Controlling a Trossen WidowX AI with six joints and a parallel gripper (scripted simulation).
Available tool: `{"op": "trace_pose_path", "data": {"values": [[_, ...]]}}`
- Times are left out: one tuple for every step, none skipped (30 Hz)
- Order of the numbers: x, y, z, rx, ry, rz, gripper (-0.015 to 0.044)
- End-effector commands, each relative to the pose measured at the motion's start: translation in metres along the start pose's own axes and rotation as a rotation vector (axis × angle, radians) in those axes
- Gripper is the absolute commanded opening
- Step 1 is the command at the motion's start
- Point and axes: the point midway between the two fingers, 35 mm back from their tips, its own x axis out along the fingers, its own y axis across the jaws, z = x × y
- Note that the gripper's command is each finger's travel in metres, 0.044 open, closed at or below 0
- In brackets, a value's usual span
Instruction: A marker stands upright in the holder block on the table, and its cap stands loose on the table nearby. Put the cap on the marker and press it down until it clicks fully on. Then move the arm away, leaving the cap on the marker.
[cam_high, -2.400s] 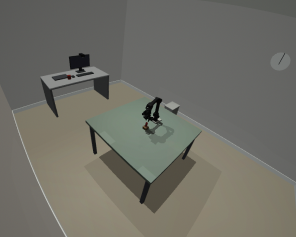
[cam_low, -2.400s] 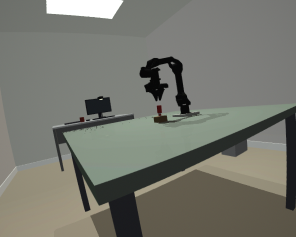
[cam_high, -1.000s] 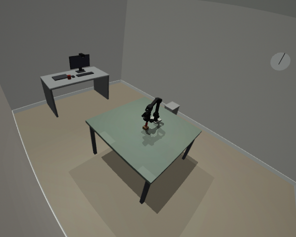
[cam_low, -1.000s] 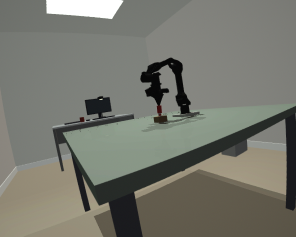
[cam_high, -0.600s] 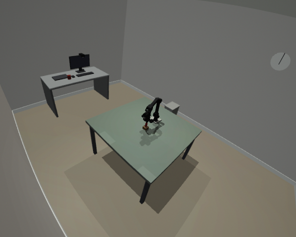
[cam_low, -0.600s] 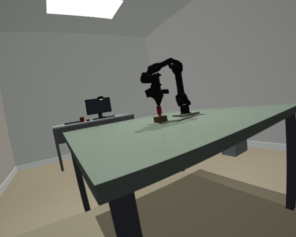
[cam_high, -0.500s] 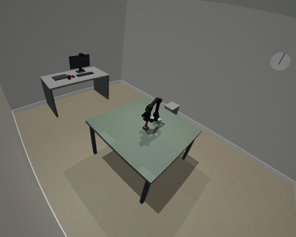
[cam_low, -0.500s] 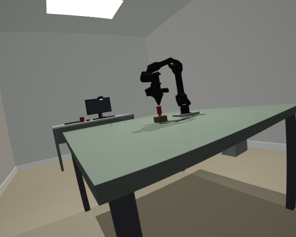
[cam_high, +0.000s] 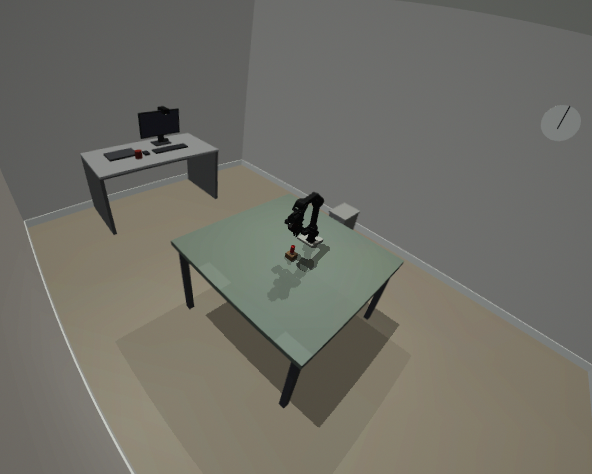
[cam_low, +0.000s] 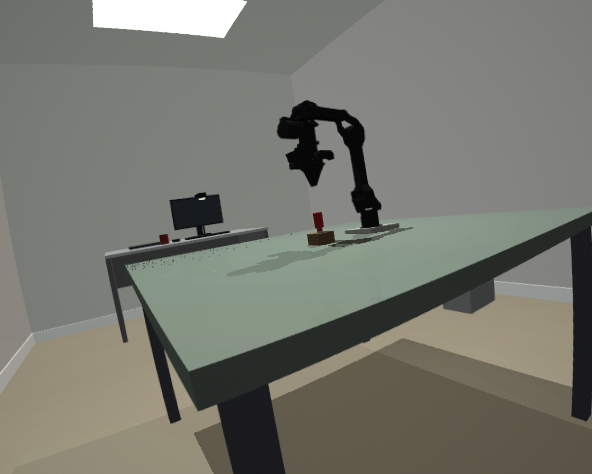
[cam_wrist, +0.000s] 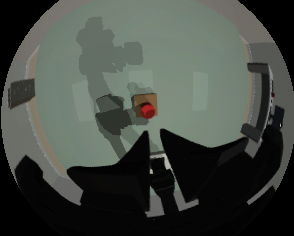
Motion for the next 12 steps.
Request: {"op": "trace_pose_path", "data": {"values": [[-0.0008,0.0001,0.0003,0.004,0.006,-0.001,0.0157],[-0.0008,0.0001,0.0003,0.004,0.006,-0.001,0.0184],[-0.0008,0.0001,0.0003,0.004,0.006,-0.001,0.021],[-0.0008,0.0001,0.0003,0.004,0.006,-0.001,0.0236],[-0.0008,0.0001,0.0003,0.004,0.006,-0.001,0.0263],[-0.0008,0.0001,0.0003,0.004,0.006,-0.001,0.0289],[-0.0008,0.0001,0.0003,0.004,0.006,-0.001,0.0315],[-0.0008,0.0001,0.0003,0.004,0.006,-0.001,0.0341],[-0.0008,0.0001,0.0003,0.004,0.006,-0.001,0.0368],[-0.0008,0.0001,0.0003,0.004,0.006,-0.001,0.0394],[-0.0008,0.0001,0.0003,0.004,0.006,-0.001,0.042],[-0.0008,0.0001,0.0003,0.004,0.006,-0.001,0.044]]}}
